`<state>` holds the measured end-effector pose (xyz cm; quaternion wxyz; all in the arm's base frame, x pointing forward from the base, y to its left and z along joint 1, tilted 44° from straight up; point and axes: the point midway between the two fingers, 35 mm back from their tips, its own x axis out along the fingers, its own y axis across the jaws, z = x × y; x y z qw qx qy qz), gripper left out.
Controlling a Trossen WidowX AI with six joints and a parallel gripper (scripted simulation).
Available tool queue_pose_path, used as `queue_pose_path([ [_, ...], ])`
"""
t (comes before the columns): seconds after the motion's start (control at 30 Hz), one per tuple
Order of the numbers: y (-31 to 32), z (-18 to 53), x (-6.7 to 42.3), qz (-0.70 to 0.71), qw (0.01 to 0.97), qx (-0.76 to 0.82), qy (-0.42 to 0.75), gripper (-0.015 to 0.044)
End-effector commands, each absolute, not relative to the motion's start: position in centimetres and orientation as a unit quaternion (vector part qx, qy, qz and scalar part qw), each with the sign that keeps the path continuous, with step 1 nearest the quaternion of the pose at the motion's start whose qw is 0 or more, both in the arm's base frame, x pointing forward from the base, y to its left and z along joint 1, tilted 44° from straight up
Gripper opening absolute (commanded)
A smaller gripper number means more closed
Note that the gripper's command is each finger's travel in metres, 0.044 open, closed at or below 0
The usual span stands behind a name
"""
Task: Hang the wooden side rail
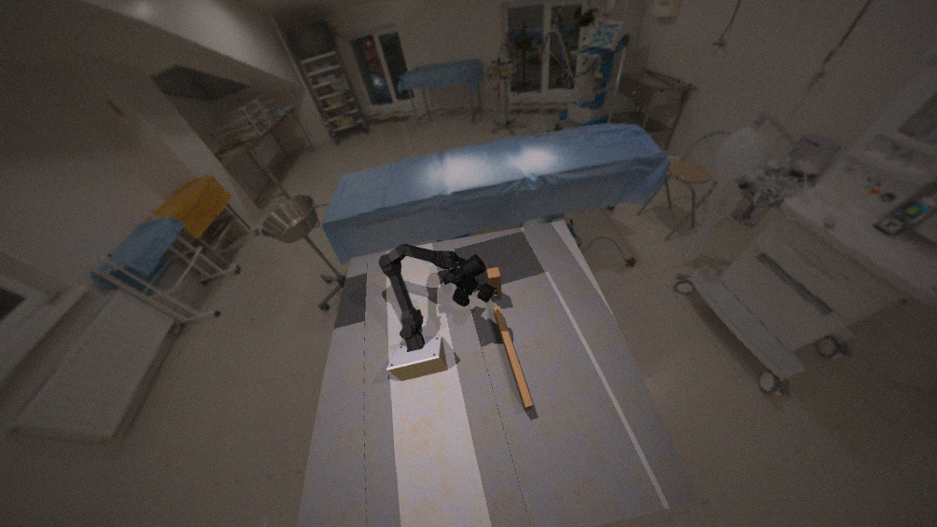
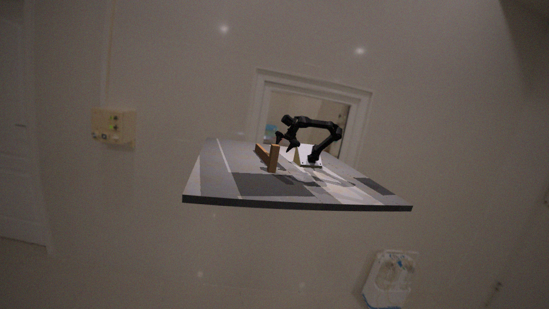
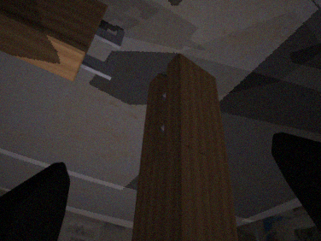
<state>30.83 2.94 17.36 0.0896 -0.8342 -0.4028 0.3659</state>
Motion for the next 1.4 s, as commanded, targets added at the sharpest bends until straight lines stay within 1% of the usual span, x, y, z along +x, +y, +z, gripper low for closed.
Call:
queue_pose_path([
  [0.0,2.4,17.6,32.2,0.369,0.031,-0.815,-0.445,0.044],
  [0.3,1.5,18.1,34.5,0.349,-0.072,-0.756,-0.549,0.044],
  [1.17,1.4,17.9,34.6,0.347,-0.078,-0.754,-0.553,0.044],
  [1.37,-2.8,12.9,36.5,0.311,-0.205,-0.699,-0.611,0.044],
])
